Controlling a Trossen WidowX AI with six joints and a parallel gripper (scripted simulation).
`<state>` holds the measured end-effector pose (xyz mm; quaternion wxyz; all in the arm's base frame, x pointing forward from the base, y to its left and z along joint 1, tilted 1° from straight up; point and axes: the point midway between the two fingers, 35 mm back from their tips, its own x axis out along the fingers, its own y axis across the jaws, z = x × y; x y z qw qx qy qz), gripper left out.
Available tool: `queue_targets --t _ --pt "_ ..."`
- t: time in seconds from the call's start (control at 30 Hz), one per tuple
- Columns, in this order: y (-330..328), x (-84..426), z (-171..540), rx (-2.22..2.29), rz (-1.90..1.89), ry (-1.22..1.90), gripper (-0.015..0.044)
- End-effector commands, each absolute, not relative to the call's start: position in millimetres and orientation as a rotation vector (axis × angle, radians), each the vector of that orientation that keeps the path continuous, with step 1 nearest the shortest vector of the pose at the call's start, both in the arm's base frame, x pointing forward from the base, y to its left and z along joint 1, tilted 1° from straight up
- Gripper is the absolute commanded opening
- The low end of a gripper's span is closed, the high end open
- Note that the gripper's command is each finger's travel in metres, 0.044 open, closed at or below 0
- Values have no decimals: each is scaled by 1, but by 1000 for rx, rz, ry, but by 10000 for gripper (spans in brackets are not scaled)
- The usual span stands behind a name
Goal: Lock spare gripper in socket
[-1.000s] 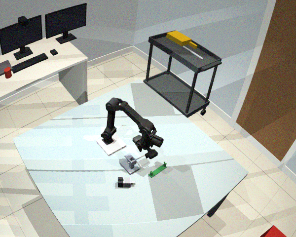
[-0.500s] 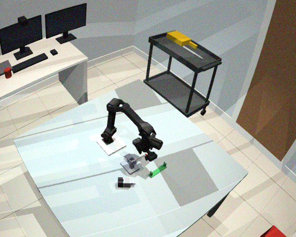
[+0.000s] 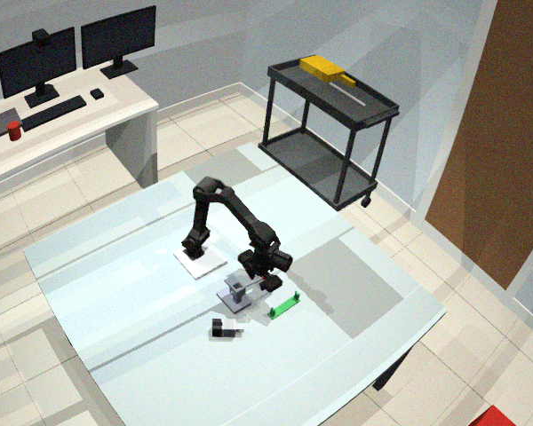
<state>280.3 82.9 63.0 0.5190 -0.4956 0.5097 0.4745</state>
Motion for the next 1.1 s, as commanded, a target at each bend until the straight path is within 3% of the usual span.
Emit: queue_targets --t 0.0,0.3,1.07 --pt "82 280 62 -1195 1139 1225 221" --pt "82 280 62 -1195 1139 1225 0" --pt "91 280 70 -1101 1202 1128 0"
